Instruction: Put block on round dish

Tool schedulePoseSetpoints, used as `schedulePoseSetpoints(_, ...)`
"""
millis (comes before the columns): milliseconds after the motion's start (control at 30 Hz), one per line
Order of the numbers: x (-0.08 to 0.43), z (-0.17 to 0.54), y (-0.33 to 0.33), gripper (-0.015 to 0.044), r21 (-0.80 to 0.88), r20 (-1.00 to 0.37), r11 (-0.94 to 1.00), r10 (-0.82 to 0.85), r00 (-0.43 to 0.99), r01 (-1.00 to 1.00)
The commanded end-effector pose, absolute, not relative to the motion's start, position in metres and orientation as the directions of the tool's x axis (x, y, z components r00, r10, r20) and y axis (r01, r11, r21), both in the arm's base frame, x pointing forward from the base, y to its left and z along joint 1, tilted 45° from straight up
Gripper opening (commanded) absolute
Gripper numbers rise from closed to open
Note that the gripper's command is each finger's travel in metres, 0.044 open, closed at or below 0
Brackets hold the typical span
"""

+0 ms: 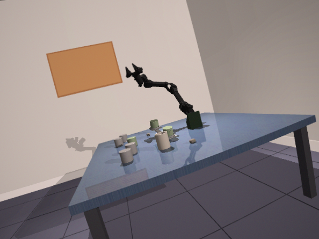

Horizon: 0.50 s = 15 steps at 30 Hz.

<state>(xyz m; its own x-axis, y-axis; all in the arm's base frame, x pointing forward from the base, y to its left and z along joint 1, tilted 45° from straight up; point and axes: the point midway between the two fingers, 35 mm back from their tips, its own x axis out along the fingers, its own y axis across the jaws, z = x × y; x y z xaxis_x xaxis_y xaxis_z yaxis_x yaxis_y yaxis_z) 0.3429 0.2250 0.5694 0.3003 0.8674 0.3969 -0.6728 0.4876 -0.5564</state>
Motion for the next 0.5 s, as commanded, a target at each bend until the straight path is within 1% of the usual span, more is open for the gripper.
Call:
schedulePoseSetpoints(0, 0.352, 0.552, 0.236, 0.0440, -0.445, 0.366, 0.502, 0.858, 0.360, -0.742)
schedulePoseSetpoints(233, 0.362, 0.516, 0.256, 0.0440, -0.250, 0.280, 0.522, 0.845, 0.456, -0.815)
schedulePoseSetpoints(467, 0.365, 0.472, 0.276, 0.0440, -0.062, 0.153, 0.551, 0.829, 0.537, -0.832)
